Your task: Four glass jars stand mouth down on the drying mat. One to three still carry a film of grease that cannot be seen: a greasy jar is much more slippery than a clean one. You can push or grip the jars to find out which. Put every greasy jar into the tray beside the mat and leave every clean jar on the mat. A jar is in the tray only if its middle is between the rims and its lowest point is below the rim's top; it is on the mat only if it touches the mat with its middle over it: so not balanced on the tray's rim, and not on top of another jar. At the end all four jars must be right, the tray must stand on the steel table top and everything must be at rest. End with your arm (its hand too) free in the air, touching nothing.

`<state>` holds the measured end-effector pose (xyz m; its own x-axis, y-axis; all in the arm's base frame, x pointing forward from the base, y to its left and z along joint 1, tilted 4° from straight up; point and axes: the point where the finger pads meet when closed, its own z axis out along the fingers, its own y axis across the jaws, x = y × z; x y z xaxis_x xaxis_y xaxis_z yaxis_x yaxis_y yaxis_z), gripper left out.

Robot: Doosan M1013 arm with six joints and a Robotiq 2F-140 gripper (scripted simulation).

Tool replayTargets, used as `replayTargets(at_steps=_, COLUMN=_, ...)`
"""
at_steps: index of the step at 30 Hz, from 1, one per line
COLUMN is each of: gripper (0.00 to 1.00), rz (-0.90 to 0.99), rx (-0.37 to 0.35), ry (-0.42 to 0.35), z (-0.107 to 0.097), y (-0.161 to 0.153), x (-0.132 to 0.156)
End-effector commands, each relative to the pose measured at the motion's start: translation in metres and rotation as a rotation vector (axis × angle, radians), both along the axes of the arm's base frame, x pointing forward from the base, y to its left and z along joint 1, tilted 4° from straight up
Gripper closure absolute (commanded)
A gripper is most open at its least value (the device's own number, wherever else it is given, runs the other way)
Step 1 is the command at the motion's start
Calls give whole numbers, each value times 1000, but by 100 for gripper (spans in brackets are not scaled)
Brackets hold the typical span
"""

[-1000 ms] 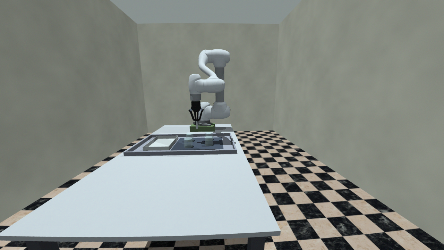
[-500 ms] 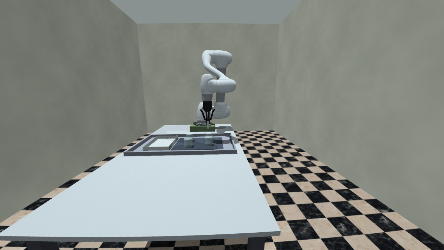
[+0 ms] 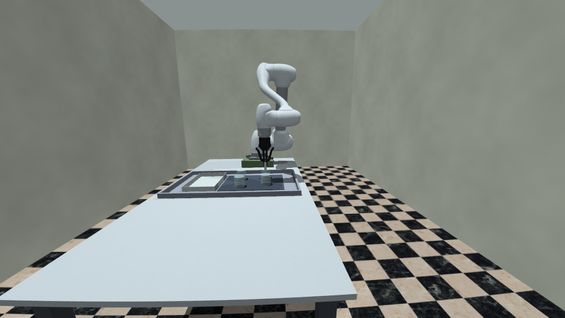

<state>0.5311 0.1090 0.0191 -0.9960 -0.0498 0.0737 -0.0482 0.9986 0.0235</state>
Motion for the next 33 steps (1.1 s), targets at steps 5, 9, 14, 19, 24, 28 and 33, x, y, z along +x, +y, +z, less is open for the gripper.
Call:
replayTargets(at_steps=5, gripper=100, rz=0, rx=0, ry=0, z=-18, y=0, x=-1)
replayTargets(at_steps=9, gripper=100, rz=0, rx=0, ry=0, z=-18, y=0, x=-1)
replayTargets(at_steps=14, gripper=100, rz=0, rx=0, ry=0, z=-18, y=0, x=-2)
replayTargets(at_steps=19, gripper=100, rz=0, rx=0, ry=0, z=-18, y=0, x=-2)
replayTargets(at_steps=24, gripper=100, rz=0, rx=0, ry=0, z=-18, y=0, x=-3)
replayTargets(at_steps=28, gripper=100, rz=0, rx=0, ry=0, z=-18, y=0, x=-3)
replayTargets(at_steps=33, gripper=100, rz=0, rx=0, ry=0, z=-18, y=0, x=-4)
